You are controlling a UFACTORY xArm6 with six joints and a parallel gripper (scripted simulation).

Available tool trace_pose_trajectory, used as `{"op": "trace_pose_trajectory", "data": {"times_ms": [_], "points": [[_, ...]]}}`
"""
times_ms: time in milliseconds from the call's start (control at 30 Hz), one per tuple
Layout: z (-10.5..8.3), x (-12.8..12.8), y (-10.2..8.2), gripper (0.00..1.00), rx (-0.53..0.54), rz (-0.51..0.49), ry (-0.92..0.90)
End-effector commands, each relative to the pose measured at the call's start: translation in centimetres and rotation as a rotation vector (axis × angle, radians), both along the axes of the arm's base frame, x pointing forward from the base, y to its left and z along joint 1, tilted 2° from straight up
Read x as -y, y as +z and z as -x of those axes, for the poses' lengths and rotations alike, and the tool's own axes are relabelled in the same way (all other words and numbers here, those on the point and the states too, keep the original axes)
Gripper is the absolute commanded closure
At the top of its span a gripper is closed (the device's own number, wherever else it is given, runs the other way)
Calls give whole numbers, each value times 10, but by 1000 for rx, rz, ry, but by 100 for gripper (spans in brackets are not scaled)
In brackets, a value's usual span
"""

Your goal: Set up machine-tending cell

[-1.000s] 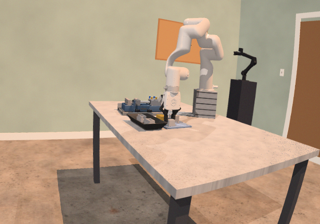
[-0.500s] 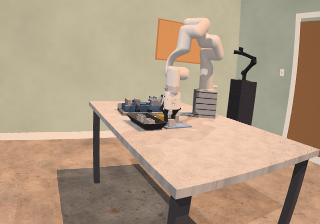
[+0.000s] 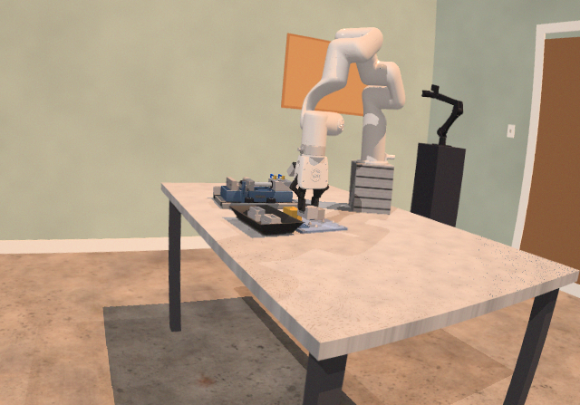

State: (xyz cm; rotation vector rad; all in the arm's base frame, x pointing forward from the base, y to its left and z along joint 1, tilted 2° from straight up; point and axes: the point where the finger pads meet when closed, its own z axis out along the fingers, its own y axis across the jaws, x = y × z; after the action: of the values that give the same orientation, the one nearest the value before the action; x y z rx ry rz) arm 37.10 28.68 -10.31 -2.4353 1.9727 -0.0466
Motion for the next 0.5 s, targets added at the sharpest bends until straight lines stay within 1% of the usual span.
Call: {"op": "trace_pose_trajectory", "data": {"times_ms": [0,200,267,467], "points": [[-1,-1,21,100,4,-3,0],[0,-2,50,100,4,-3,0],[0,-2,50,100,4,-3,0],[1,-2,74,100,4,-3,0]]}}
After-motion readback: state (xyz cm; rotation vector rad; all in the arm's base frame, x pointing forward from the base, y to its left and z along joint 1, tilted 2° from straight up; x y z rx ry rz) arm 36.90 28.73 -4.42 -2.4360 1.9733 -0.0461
